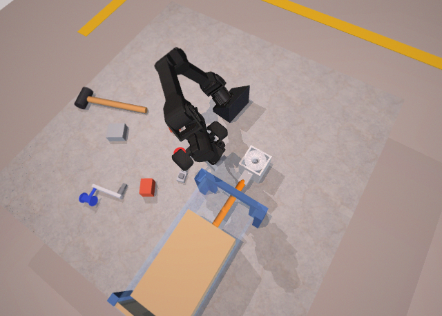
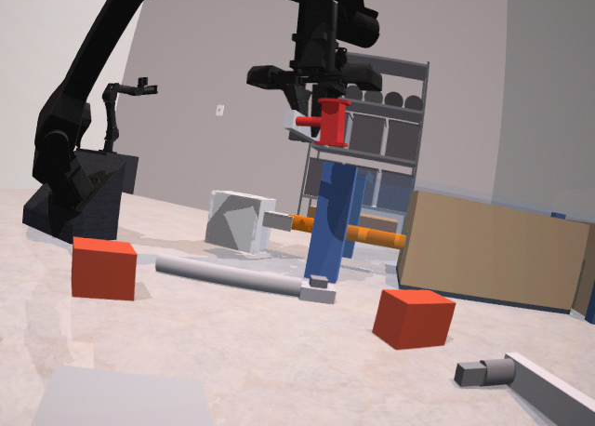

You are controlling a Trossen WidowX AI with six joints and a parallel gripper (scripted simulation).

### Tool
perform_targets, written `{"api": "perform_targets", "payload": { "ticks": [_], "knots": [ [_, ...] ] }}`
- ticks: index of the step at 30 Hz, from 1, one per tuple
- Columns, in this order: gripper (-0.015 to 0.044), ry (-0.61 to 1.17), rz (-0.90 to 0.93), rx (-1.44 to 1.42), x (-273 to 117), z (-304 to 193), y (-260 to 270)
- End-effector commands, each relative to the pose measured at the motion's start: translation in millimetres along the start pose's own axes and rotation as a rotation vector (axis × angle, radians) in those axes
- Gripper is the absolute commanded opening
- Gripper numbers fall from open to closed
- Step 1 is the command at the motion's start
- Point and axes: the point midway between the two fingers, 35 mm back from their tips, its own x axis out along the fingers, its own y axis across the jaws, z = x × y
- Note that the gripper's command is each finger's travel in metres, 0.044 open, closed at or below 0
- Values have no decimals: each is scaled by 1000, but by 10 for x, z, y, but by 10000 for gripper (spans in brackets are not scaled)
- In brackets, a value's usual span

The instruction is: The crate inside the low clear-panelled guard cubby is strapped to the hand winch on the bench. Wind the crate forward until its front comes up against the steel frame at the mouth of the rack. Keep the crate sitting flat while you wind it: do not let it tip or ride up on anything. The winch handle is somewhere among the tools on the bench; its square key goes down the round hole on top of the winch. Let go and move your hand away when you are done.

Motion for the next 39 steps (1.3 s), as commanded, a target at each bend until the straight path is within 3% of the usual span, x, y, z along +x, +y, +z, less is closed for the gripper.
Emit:
{"api": "perform_targets", "payload": {
  "ticks": [1,39],
  "knots": [
    [0,0,8,-166,11,126,127],
    [0,-4,103,-1772,210,898,1371]
  ]
}}
